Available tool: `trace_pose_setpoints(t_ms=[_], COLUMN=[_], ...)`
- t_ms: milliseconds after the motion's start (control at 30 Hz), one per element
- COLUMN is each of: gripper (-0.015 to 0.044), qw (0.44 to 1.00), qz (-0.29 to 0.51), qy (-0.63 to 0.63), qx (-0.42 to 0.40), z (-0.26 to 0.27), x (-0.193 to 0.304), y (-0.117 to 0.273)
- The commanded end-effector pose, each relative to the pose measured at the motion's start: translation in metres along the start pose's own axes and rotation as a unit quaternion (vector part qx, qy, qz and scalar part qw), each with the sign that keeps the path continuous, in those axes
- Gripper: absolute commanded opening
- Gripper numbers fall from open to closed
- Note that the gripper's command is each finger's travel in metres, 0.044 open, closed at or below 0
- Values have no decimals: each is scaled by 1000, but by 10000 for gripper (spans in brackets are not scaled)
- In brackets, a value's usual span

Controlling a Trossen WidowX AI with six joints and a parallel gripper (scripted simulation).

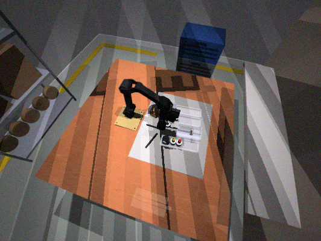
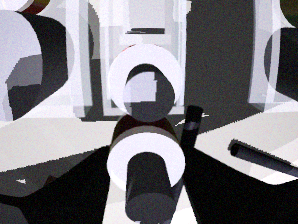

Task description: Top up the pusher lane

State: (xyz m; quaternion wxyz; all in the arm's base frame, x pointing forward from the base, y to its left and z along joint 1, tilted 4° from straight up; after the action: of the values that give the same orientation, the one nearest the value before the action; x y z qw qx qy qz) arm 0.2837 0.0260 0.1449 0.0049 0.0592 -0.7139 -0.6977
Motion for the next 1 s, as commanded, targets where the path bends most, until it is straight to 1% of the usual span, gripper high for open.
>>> trace_pose_setpoints(t_ms=[0,967], gripper=[0,0], qw=[1000,1000], qz=[-13,-13], qy=[-2,-2], qx=[1,1], z=[0,1], x=[-7,-17], y=[3,4])
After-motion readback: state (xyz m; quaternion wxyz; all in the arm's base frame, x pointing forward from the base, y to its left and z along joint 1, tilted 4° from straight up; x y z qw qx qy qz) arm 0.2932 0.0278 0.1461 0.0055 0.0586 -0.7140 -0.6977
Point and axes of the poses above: the point midway between the two fingers, 35 mm back from their tips, its own y axis back along the fingers, its own z axis across the jaws, x = y × z, the point moved 5 cm from there along y, back along the fingers, and after that the axes turned 6 degrees about -y, right-handed, at the moved point
